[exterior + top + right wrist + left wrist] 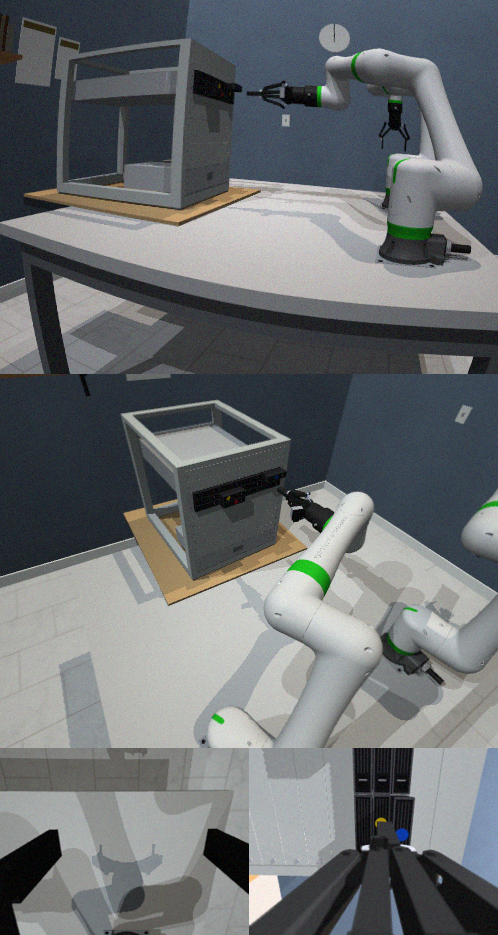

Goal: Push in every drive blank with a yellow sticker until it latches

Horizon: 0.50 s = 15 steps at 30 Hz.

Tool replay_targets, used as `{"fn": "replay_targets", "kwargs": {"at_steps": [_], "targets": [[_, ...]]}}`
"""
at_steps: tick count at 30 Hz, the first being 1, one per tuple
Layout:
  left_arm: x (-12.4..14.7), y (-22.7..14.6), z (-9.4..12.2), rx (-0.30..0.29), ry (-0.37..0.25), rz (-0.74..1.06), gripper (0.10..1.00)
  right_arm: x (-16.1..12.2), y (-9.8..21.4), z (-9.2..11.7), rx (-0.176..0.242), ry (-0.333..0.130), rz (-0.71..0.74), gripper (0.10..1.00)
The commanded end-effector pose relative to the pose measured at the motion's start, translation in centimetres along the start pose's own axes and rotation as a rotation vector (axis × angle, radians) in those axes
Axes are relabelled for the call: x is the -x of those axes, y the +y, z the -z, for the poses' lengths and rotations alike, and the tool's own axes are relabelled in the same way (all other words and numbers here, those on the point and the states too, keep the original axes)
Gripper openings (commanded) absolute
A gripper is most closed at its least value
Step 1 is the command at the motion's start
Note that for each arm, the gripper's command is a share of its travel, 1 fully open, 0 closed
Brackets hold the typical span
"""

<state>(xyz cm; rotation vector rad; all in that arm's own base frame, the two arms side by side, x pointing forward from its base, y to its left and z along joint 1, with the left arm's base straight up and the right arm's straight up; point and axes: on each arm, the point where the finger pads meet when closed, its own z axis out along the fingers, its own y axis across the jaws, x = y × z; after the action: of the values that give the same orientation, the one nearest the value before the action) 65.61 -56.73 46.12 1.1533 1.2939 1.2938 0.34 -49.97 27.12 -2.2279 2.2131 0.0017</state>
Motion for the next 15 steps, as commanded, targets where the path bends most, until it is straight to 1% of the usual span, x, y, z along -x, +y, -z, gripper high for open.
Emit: {"fn": "replay_targets", "kwargs": {"at_steps": [1, 8, 15], "targets": [[-0.5, 0.2, 0.0, 0.002, -0.001, 0.002, 0.099, 0.0, 0.0, 0.1, 0.000, 0.002, 0.000, 1.000], [-3.4, 0.2, 0.0, 0.002, -0.001, 0.002, 0.099, 0.0, 0.0, 0.1, 0.000, 0.002, 0.000, 1.000], [-7.3, 0.2, 0.1, 0.002, -0.001, 0.002, 0.099, 0.0, 0.0, 0.1, 0.000, 0.002, 0.000, 1.000]]}}
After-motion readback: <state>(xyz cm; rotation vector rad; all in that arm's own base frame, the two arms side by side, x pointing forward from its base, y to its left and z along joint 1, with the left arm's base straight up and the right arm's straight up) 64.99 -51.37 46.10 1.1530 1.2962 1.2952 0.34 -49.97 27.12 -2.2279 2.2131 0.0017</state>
